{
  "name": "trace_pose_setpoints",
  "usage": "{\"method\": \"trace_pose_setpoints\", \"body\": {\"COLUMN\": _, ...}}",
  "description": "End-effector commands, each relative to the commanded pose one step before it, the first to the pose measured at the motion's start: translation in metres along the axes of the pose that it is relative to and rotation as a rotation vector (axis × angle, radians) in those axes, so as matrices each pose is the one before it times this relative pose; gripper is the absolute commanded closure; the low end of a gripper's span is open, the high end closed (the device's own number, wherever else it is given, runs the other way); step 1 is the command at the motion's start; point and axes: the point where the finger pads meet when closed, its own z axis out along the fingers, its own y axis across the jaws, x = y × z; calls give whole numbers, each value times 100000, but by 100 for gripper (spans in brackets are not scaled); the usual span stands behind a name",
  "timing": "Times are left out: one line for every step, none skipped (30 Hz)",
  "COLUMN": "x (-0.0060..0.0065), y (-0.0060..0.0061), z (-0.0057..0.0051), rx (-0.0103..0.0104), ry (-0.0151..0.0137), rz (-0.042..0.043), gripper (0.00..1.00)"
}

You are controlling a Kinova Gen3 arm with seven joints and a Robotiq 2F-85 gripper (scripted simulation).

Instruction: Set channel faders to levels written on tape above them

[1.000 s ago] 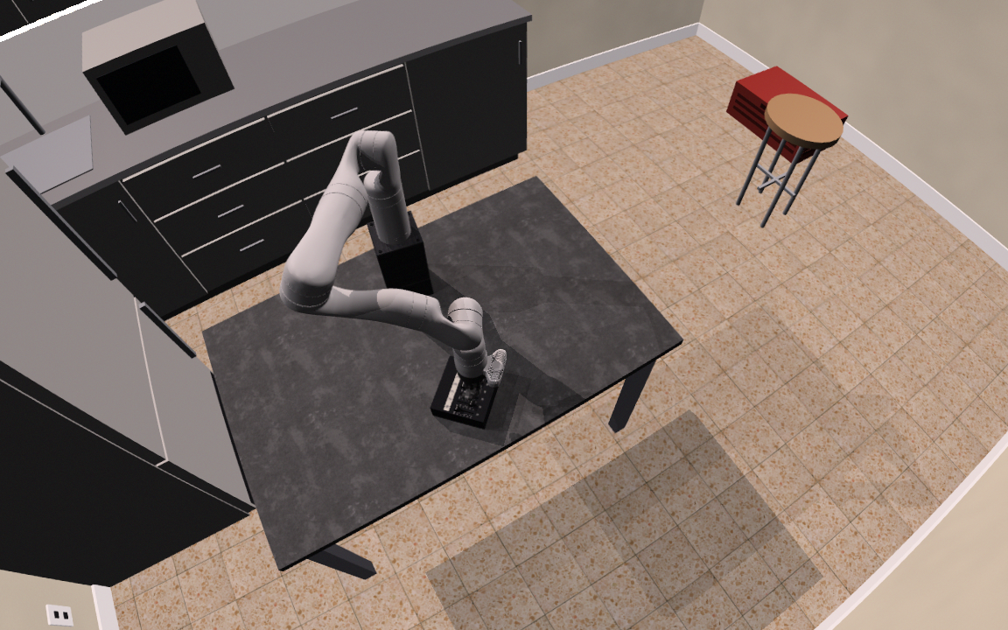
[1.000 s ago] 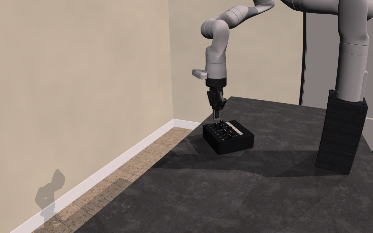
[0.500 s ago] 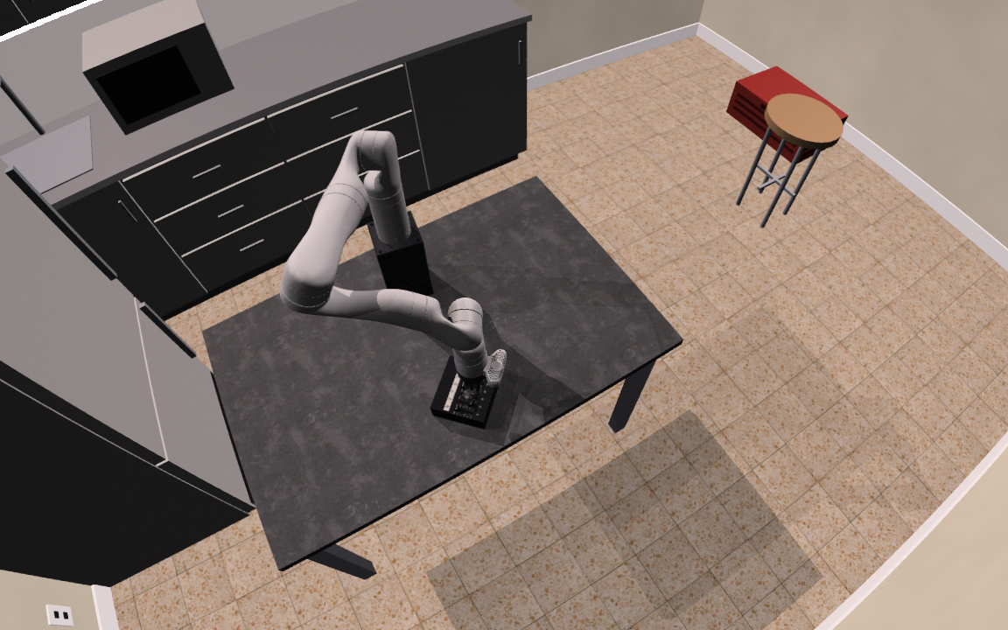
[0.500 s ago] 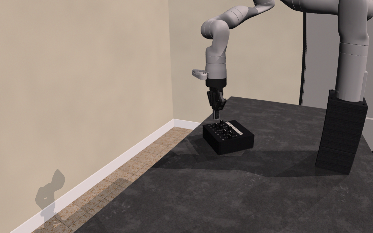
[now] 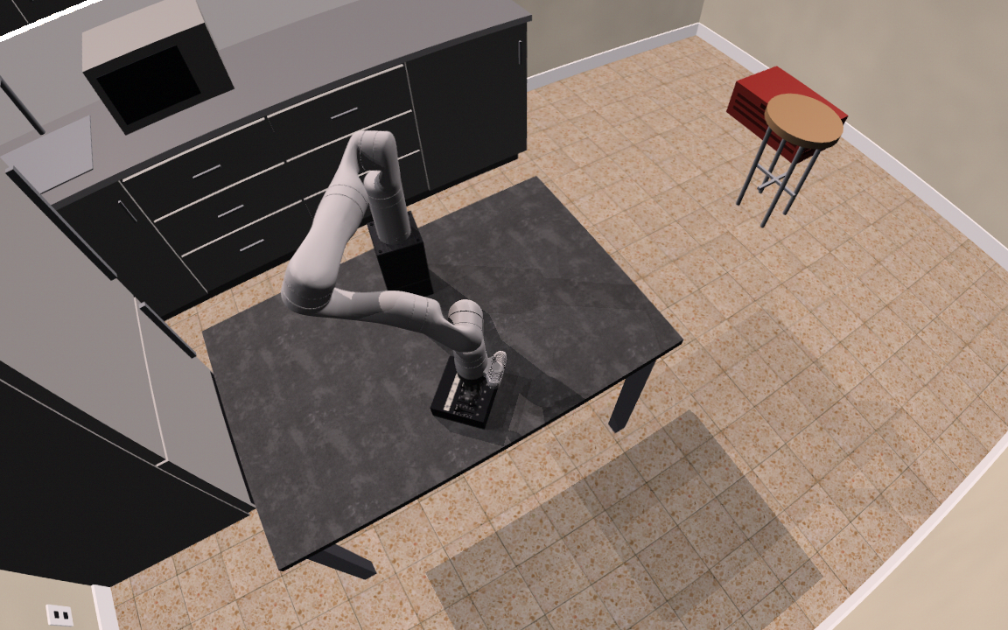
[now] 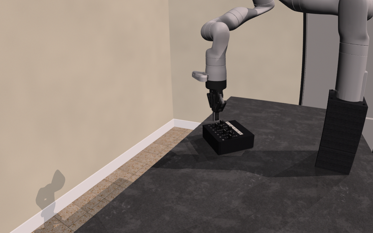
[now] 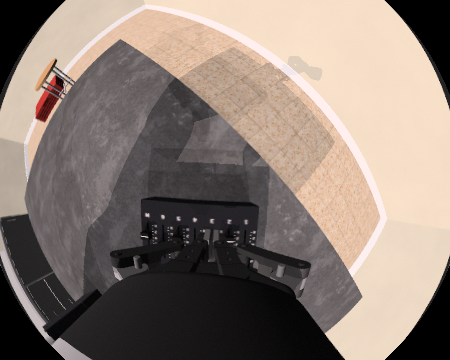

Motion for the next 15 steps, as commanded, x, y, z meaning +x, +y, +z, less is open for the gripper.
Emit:
{"method": "trace_pose_setpoints", "body": {"x": 51, "y": -54, "z": 54, "rx": 85, "ry": 44, "rz": -41, "gripper": 100}}
{"method": "trace_pose_setpoints", "body": {"x": 2, "y": -4, "z": 76, "rx": 0, "ry": 0, "rz": 0, "gripper": 100}}
{"method": "trace_pose_setpoints", "body": {"x": 2, "y": -3, "z": 77, "rx": 0, "ry": 0, "rz": 0, "gripper": 100}}
{"method": "trace_pose_setpoints", "body": {"x": 2, "y": -4, "z": 78, "rx": 0, "ry": 0, "rz": 0, "gripper": 100}}
{"method": "trace_pose_setpoints", "body": {"x": 2, "y": -4, "z": 78, "rx": 0, "ry": 0, "rz": 0, "gripper": 100}}
{"method": "trace_pose_setpoints", "body": {"x": 2, "y": -4, "z": 77, "rx": 0, "ry": 0, "rz": 0, "gripper": 100}}
{"method": "trace_pose_setpoints", "body": {"x": 2, "y": -4, "z": 77, "rx": 0, "ry": 0, "rz": 0, "gripper": 100}}
{"method": "trace_pose_setpoints", "body": {"x": 2, "y": -4, "z": 76, "rx": 0, "ry": 0, "rz": 0, "gripper": 100}}
{"method": "trace_pose_setpoints", "body": {"x": 2, "y": -3, "z": 75, "rx": 0, "ry": 0, "rz": 1, "gripper": 100}}
{"method": "trace_pose_setpoints", "body": {"x": 2, "y": -3, "z": 73, "rx": 0, "ry": 0, "rz": 0, "gripper": 100}}
{"method": "trace_pose_setpoints", "body": {"x": 2, "y": -3, "z": 71, "rx": 0, "ry": 0, "rz": 0, "gripper": 100}}
{"method": "trace_pose_setpoints", "body": {"x": 2, "y": -3, "z": 69, "rx": 0, "ry": 0, "rz": 0, "gripper": 100}}
{"method": "trace_pose_setpoints", "body": {"x": 2, "y": -3, "z": 66, "rx": 0, "ry": 0, "rz": 0, "gripper": 100}}
{"method": "trace_pose_setpoints", "body": {"x": 2, "y": -3, "z": 63, "rx": 0, "ry": 0, "rz": 0, "gripper": 100}}
{"method": "trace_pose_setpoints", "body": {"x": 2, "y": -3, "z": 61, "rx": 0, "ry": 0, "rz": 0, "gripper": 100}}
